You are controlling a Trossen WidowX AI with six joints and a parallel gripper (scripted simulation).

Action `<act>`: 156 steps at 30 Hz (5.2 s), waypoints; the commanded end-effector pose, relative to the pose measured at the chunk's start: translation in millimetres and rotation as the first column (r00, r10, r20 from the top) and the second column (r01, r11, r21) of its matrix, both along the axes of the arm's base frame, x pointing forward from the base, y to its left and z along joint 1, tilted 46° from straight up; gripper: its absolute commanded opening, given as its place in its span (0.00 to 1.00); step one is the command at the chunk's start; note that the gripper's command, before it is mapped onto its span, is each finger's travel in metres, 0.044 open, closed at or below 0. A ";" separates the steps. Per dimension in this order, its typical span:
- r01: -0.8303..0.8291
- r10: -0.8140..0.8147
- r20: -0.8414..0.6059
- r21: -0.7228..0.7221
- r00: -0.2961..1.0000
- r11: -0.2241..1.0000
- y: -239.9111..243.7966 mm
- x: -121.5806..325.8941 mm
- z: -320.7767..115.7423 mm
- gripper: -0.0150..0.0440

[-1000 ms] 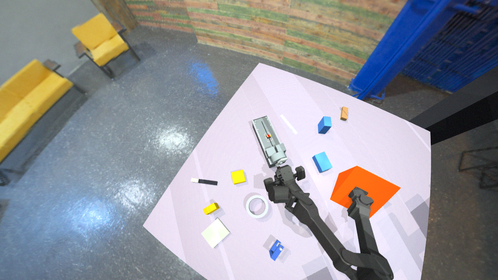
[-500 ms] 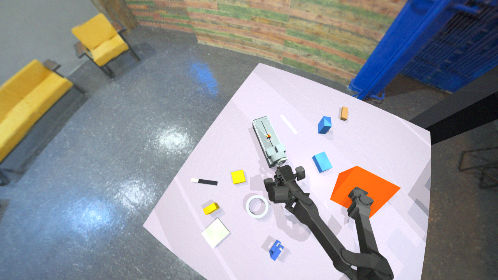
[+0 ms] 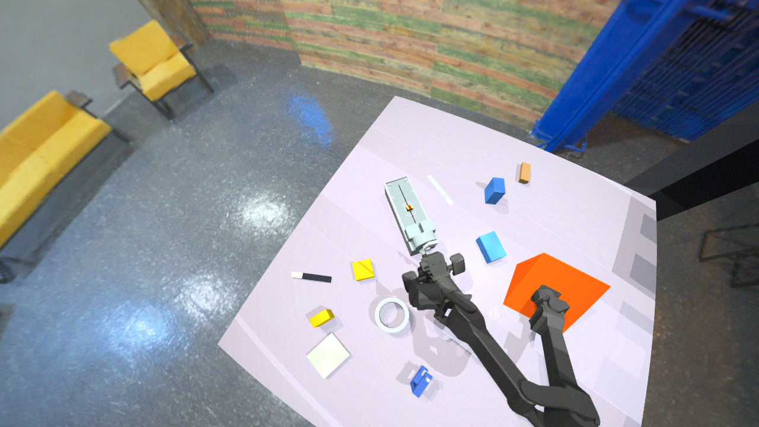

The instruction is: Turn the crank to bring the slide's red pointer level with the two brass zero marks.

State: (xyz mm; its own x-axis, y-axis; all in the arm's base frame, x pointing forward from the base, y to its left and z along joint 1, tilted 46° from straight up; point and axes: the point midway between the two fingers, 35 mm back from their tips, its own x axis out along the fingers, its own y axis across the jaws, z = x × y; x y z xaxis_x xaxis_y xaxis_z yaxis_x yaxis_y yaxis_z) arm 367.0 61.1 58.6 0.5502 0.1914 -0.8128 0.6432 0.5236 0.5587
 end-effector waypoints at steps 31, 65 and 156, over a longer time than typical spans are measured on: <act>0.004 -0.004 0.004 0.004 1.000 1.000 0.4 1.0 1.5 0.25; 0.004 -0.004 0.004 0.004 1.000 1.000 0.5 1.0 1.4 0.25; 0.003 -0.003 -0.011 -0.010 1.000 1.000 -87.0 3.7 78.3 1.00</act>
State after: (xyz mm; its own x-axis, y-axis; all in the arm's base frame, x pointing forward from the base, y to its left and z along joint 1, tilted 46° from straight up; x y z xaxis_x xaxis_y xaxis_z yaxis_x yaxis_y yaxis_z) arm 369.8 -10.1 119.0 0.5315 0.1831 -0.8270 0.6575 0.5264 0.5391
